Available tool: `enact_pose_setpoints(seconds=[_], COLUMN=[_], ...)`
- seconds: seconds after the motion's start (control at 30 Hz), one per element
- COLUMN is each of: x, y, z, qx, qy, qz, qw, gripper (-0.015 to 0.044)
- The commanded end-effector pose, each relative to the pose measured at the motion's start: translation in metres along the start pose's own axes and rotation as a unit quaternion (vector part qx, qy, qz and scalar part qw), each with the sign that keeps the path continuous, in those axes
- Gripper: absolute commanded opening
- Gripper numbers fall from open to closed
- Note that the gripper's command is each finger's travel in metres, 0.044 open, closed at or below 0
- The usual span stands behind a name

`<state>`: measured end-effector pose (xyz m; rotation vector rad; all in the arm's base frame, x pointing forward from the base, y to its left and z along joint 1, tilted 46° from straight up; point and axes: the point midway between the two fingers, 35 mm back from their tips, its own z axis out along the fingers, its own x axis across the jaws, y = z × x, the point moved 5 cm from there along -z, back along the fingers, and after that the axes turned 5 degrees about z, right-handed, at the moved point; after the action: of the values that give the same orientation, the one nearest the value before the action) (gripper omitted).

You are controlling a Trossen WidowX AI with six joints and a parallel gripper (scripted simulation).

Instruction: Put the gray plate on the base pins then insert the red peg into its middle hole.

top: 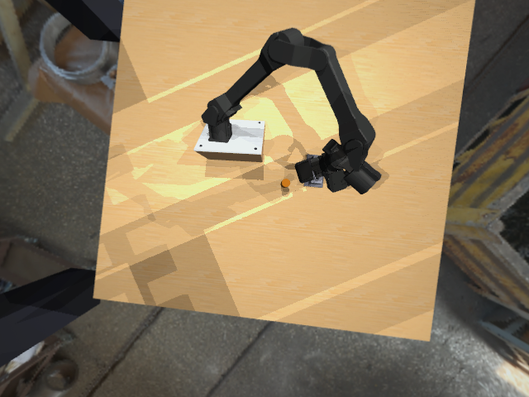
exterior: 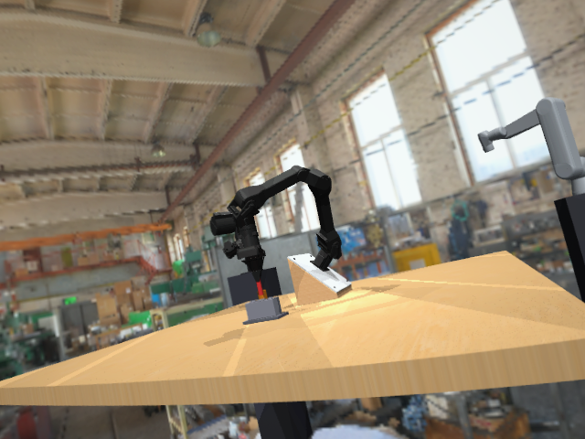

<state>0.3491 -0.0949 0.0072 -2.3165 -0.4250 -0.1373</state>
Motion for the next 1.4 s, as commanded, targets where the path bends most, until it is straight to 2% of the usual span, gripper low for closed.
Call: enact_pose_setpoints(seconds=[0.0,1.37], x=[-0.0006,-0.0021], y=[0.0029,0.0028], z=[-0.0001,-0.0001], qx=[-0.001,0.0], qy=[-0.002,0.001], qz=[-0.003,-0.001], qw=[1.0,1.0], gripper=[0.0,0.0])
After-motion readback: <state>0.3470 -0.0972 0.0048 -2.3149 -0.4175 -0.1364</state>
